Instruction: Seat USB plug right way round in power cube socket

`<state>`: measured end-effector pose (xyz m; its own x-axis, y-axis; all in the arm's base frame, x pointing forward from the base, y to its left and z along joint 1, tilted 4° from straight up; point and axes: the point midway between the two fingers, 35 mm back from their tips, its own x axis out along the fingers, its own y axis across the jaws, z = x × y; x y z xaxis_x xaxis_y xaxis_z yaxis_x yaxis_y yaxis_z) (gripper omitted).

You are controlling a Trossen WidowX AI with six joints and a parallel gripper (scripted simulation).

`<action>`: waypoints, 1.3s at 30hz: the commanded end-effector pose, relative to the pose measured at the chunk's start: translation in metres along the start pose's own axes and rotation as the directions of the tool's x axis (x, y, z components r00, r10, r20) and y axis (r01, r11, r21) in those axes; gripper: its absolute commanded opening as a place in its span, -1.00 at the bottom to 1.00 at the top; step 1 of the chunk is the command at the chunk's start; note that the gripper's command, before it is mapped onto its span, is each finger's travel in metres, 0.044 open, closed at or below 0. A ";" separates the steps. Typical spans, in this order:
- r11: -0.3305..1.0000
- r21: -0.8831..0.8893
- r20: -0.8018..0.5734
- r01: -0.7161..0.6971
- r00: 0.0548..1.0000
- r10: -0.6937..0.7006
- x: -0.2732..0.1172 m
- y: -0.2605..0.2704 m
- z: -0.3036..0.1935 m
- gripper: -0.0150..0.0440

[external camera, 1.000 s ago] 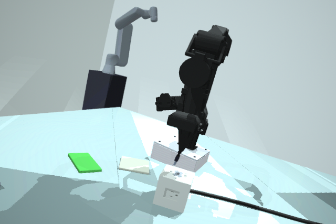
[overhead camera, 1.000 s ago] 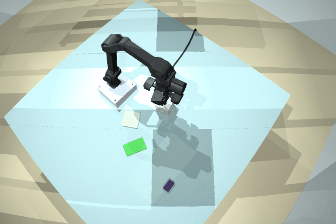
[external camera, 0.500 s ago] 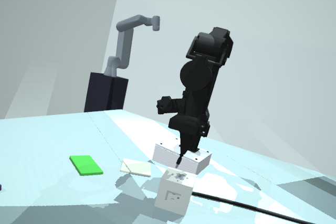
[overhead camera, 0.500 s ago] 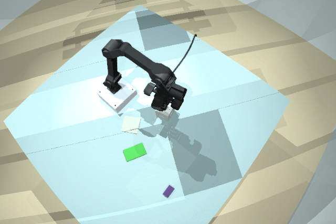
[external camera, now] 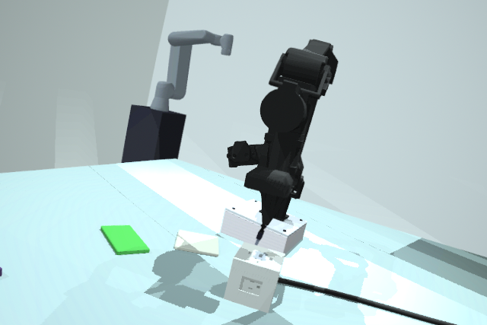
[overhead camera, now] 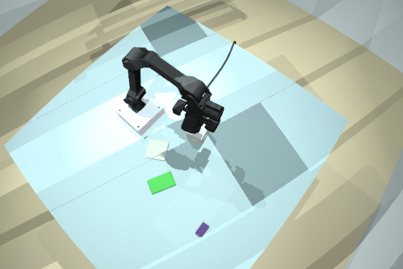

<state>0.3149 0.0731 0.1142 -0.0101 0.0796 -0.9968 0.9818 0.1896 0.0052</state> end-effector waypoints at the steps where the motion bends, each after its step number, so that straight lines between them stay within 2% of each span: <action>1: 1.000 -0.004 -0.008 0.000 1.000 0.000 0.001 0.000 -0.001 -0.49; 39: 1.000 -0.011 -0.034 0.000 0.999 0.000 0.006 0.000 -0.004 -0.49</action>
<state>0.3145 0.0763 0.1098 -0.0154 0.1049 -0.9944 0.9805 0.1966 0.0056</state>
